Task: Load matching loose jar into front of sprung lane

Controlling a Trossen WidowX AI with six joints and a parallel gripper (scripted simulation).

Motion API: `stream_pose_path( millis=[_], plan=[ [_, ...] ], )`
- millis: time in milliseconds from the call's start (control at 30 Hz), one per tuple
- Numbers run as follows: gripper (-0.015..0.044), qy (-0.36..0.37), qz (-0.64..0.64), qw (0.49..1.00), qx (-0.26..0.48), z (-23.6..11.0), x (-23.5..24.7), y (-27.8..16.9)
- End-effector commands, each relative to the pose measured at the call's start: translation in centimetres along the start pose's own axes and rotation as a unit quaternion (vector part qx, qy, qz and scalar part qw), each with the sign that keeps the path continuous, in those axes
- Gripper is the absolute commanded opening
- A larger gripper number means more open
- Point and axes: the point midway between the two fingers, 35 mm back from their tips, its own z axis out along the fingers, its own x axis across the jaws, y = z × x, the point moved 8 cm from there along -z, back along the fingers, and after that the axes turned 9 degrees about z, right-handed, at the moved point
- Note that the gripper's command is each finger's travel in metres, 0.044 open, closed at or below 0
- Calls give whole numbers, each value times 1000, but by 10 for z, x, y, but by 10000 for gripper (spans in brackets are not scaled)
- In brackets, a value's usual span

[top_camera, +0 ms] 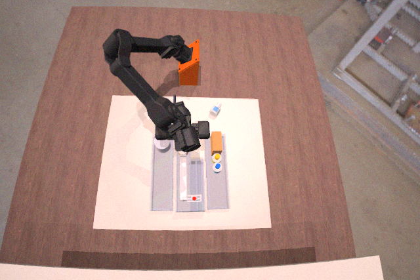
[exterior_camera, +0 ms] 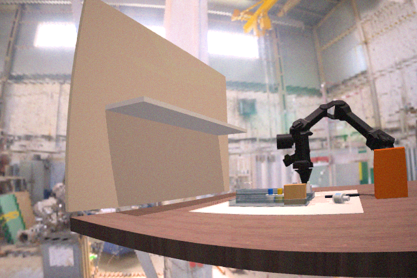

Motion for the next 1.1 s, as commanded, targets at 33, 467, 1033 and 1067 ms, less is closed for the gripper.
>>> stream_pose_path(
  millis=[33, 467, 1033, 1067],
  plan=[
    [0, -1, 6, 1000, -11, -2, 0, 5],
    [0, -1, 6, 1000, -11, -2, 0, 6],
    [0, -1, 6, 1000, -11, -2, 0, 9],
    [0, -1, 6, 1000, -11, -2, 0, 9]
  ],
)
